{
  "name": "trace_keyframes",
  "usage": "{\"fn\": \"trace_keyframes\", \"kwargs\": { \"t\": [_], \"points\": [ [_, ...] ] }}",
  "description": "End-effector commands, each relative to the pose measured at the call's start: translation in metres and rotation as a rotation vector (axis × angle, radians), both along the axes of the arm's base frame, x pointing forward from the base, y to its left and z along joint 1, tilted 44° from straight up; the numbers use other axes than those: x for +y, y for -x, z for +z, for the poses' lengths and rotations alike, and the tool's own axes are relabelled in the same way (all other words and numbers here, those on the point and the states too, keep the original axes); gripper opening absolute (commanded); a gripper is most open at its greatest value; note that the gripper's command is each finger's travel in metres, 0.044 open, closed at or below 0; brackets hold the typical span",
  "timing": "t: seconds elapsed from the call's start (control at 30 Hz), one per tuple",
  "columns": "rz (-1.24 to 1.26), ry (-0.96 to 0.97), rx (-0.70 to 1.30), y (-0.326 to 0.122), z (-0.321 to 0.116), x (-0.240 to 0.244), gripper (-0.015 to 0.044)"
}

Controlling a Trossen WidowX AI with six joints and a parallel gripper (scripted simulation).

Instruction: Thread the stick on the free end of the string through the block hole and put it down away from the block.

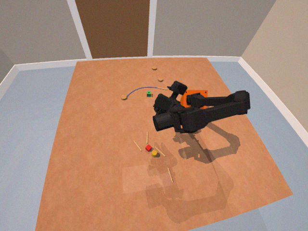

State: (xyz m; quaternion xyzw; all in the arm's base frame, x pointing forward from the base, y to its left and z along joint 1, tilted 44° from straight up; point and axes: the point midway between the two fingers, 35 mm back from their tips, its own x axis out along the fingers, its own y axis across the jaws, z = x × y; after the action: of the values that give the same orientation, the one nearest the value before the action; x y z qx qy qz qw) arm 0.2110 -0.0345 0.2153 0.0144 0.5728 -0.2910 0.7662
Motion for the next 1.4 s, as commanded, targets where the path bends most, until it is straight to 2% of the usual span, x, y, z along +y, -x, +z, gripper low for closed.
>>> {"fn": "trace_keyframes", "kwargs": {
  "t": [0.0, 0.1, 0.33, 0.63, 0.83, 1.03, 1.37],
  "points": [
    [0.0, 0.0, 0.0, 0.0, 0.0, 0.0, 0.0426],
    [0.04, -0.015, 0.048, -0.005, -0.008, 0.0, 0.044],
    [0.477, -0.272, 0.409, -0.047, -0.091, -0.012, 0.044],
    [0.805, -0.527, 0.478, -0.062, -0.158, -0.032, 0.044],
    [1.042, -0.68, 0.408, -0.066, -0.201, -0.045, 0.044],
    [1.278, -0.781, 0.251, -0.065, -0.243, -0.056, 0.044],
    [1.606, -0.772, -0.136, -0.053, -0.305, -0.072, 0.044]
  ]
}}
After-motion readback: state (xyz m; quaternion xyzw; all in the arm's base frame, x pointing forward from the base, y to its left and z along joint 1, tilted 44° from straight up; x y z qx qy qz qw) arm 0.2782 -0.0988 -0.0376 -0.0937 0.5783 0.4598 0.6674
